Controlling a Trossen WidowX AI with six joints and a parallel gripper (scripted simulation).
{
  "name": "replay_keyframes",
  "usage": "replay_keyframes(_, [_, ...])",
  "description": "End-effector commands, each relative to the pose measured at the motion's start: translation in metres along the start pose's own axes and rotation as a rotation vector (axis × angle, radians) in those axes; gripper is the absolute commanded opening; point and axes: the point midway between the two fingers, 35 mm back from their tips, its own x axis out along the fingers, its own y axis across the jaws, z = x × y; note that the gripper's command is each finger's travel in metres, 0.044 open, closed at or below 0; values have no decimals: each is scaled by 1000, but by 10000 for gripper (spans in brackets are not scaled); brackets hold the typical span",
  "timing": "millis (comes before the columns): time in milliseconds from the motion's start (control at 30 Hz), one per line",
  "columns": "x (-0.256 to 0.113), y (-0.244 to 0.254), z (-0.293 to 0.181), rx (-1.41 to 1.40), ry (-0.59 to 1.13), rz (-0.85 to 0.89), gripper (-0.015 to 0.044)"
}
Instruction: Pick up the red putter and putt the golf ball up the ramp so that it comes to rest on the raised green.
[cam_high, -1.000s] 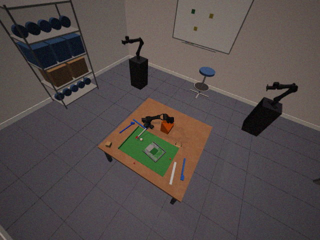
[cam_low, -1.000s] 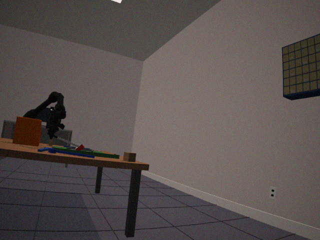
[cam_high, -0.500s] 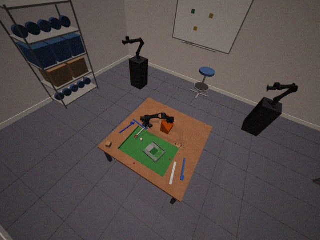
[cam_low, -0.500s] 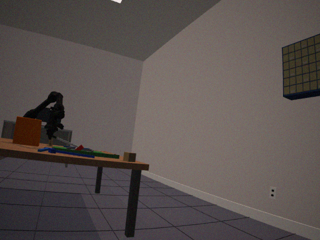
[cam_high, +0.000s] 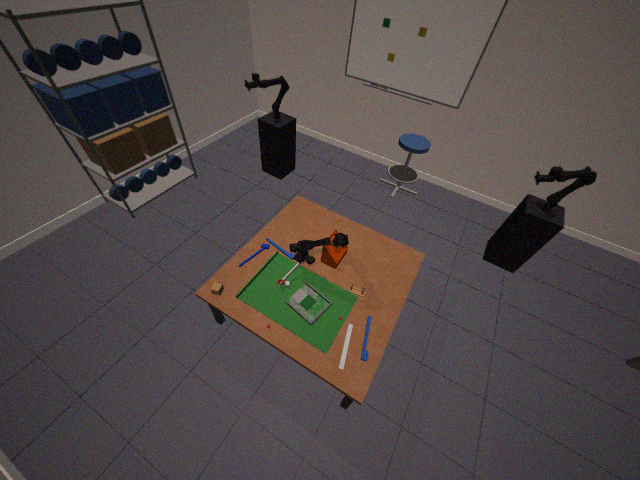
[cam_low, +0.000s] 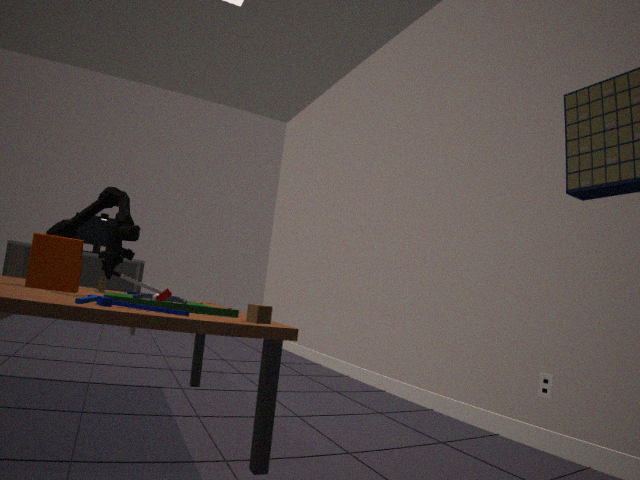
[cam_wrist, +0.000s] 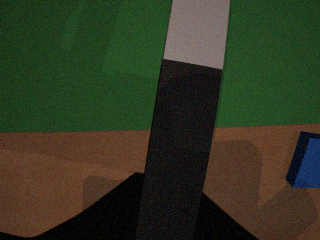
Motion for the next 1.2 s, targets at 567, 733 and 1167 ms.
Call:
replay_keyframes(567, [-58,30,-6,5,-2,8,0])
replay_keyframes(733, [-50,29,-7,16,1,12,0])
replay_keyframes(1167, [-50,29,-7,16,1,12,0])
